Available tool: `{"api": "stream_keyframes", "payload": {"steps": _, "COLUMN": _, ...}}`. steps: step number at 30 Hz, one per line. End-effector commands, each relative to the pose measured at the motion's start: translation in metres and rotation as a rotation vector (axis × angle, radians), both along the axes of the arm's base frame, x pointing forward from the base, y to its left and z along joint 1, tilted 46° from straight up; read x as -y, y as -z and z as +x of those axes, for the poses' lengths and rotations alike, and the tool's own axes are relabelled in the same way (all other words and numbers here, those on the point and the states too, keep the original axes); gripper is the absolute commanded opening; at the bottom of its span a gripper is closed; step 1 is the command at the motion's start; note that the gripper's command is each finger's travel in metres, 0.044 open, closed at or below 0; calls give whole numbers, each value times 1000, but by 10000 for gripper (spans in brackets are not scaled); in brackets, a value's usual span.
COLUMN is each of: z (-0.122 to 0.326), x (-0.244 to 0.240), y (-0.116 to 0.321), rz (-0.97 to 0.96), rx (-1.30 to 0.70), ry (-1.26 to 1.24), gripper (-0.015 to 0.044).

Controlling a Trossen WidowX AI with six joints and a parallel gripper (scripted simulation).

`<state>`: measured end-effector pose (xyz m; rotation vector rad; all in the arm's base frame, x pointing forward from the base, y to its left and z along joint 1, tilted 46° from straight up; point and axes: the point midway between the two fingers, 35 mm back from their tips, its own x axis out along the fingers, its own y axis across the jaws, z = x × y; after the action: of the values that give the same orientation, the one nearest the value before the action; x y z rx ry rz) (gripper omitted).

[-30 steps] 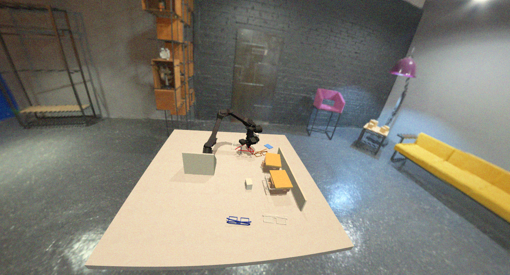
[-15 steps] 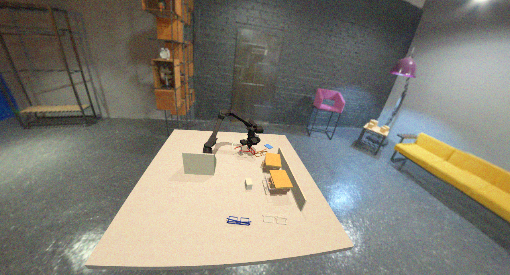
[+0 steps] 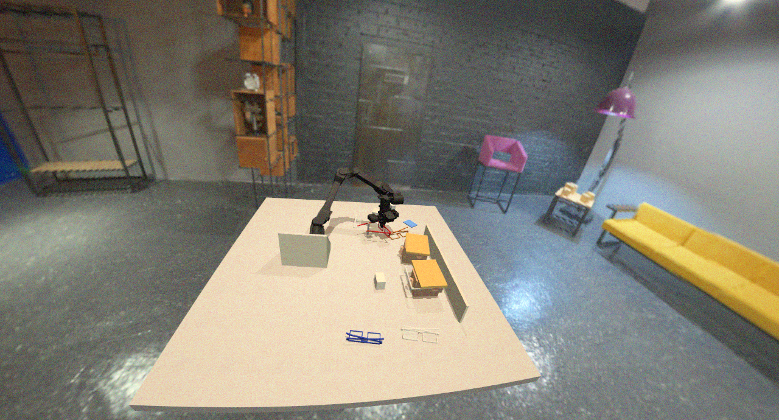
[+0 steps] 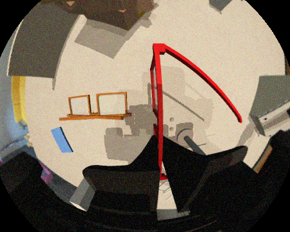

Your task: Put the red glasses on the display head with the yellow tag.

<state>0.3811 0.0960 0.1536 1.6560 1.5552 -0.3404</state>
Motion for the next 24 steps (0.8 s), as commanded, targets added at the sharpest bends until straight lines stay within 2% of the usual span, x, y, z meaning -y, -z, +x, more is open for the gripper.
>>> {"api": "stream_keyframes", "payload": {"steps": 1, "z": 0, "x": -1, "y": 1, "rz": 0, "rx": -2, "ry": -4, "gripper": 0}}
{"api": "stream_keyframes", "payload": {"steps": 24, "z": -4, "x": -6, "y": -8, "rz": 0, "rx": -2, "ry": -4, "gripper": 0}}
